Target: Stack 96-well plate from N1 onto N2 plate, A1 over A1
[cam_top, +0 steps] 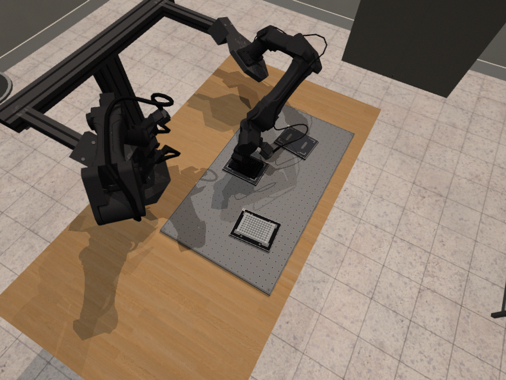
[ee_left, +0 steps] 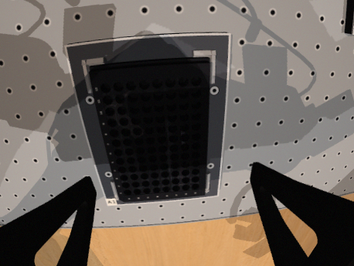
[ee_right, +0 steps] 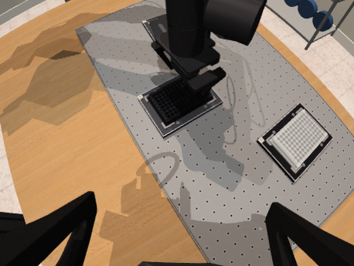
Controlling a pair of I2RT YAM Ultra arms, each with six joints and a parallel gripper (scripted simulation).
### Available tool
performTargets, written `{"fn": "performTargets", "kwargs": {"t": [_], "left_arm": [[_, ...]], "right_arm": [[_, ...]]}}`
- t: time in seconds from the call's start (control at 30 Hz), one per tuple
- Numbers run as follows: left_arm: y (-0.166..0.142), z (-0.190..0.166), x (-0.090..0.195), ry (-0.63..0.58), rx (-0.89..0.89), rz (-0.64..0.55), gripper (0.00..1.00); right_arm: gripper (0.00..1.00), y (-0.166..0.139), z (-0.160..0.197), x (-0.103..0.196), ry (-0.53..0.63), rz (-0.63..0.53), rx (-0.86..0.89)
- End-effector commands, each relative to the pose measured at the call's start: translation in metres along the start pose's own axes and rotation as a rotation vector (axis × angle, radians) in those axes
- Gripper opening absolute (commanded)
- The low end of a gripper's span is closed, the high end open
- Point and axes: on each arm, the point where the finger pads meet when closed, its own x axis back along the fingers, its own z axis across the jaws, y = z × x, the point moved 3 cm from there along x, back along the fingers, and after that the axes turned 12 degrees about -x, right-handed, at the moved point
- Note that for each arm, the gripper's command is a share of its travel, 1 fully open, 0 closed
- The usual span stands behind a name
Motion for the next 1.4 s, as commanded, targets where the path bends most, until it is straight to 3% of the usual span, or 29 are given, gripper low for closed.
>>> {"fn": "performTargets", "kwargs": {"t": [0.0,0.03,0.17,0.4,0.63,0.87,0.93,1.17,1.37], "left_arm": [[0.007,-0.008,0.052,-0.019,0.011,-0.008,1.00],[0.007,-0.008,0.062,-0.019,0.011,-0.007,1.00],[-0.008,0.001,0.046,0.033,-0.024,0.002,1.00],[-0.010,0.002,0.043,0.039,-0.029,0.001,1.00],[0.008,0.018,0.047,0.015,-0.014,-0.074,1.00],[0.027,0.086,0.058,0.033,-0.042,-0.181,1.00],[0.027,0.086,0.058,0.033,-0.042,-0.181,1.00],[0.041,0.155,0.067,0.051,-0.076,-0.260,1.00],[0.043,0.215,0.064,0.058,-0.153,-0.294,1.00]], "right_arm": [[1.00,0.005,0.003,0.003,-0.001,-0.014,-0.002],[1.00,0.005,0.003,0.003,-0.001,-0.014,-0.002],[1.00,0.005,0.003,0.003,-0.001,-0.014,-0.002],[1.00,0.008,0.004,0.004,-0.003,-0.022,0.001],[1.00,0.008,0.044,-0.011,0.076,0.063,0.024],[1.00,0.028,0.102,-0.060,0.147,0.126,0.092],[1.00,0.028,0.102,-0.060,0.147,0.126,0.092],[1.00,0.042,0.108,-0.134,0.114,0.182,0.098],[1.00,0.047,0.087,-0.206,0.051,0.224,0.080]]}}
